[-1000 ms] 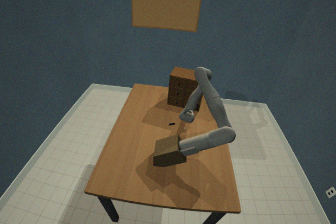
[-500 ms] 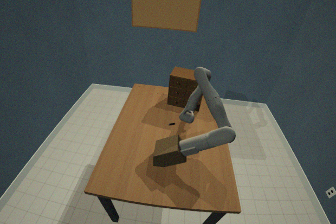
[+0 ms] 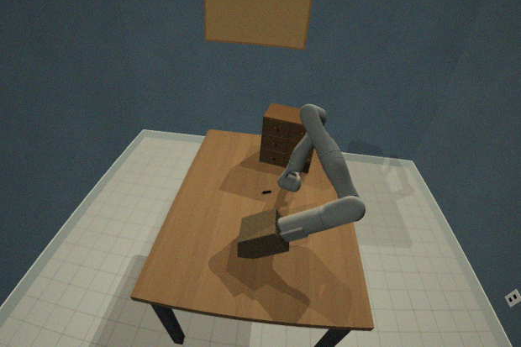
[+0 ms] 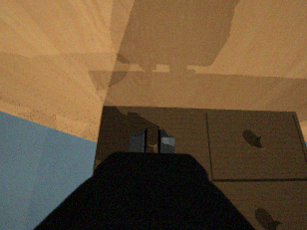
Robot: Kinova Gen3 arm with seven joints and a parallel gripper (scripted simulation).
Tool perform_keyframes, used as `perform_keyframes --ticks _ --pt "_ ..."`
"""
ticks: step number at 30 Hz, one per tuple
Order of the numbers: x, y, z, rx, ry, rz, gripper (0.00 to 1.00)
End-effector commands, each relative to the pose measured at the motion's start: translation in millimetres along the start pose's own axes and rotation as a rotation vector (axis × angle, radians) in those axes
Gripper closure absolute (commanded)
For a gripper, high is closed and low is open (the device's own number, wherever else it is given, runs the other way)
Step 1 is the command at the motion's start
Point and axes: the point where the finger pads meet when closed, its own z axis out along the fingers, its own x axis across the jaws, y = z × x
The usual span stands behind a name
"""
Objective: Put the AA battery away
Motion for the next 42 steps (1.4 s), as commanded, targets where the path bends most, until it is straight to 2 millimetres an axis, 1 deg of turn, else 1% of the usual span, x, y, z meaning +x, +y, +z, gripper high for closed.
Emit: perform_keyframes --ticks 1,42 --pt "0.8 0.5 -1.6 -0.002 0.002 -0.001 0.63" --pt "0.7 -8.7 -26.6 -0.002 0.002 -0.001 0.63"
